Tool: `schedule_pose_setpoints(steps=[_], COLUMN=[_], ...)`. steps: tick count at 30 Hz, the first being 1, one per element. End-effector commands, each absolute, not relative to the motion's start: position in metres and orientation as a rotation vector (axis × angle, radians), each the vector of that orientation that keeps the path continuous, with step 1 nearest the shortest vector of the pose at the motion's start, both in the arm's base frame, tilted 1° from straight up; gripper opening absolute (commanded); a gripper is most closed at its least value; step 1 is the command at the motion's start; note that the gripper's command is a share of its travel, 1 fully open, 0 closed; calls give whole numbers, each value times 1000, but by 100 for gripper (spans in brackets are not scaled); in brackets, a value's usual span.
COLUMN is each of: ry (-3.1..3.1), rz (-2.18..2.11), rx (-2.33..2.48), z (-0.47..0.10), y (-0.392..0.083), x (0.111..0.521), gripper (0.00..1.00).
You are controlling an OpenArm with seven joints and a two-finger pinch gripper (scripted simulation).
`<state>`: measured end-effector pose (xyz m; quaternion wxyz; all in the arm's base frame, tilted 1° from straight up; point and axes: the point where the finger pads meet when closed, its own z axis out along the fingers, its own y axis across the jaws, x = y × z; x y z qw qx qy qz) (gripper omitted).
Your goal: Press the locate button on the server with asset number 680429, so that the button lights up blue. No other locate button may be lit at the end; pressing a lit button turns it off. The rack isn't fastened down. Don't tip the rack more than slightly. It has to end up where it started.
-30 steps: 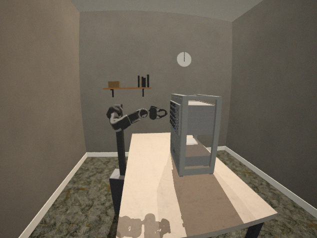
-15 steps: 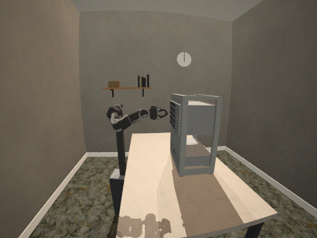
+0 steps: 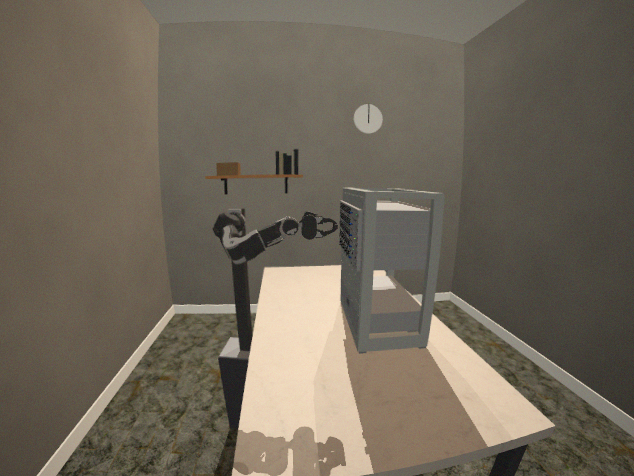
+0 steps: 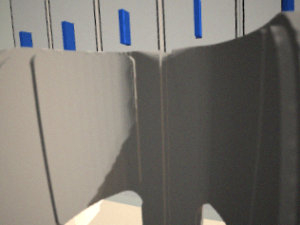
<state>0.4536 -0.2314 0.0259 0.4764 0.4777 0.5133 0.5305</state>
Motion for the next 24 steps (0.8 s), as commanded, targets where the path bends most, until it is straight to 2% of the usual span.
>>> schedule_pose_setpoints(steps=[1, 24], ry=[1263, 1263], rz=[1294, 1294], rx=[1162, 1162], z=[26, 26], y=[-230, -228], x=[455, 477], gripper=[0, 0])
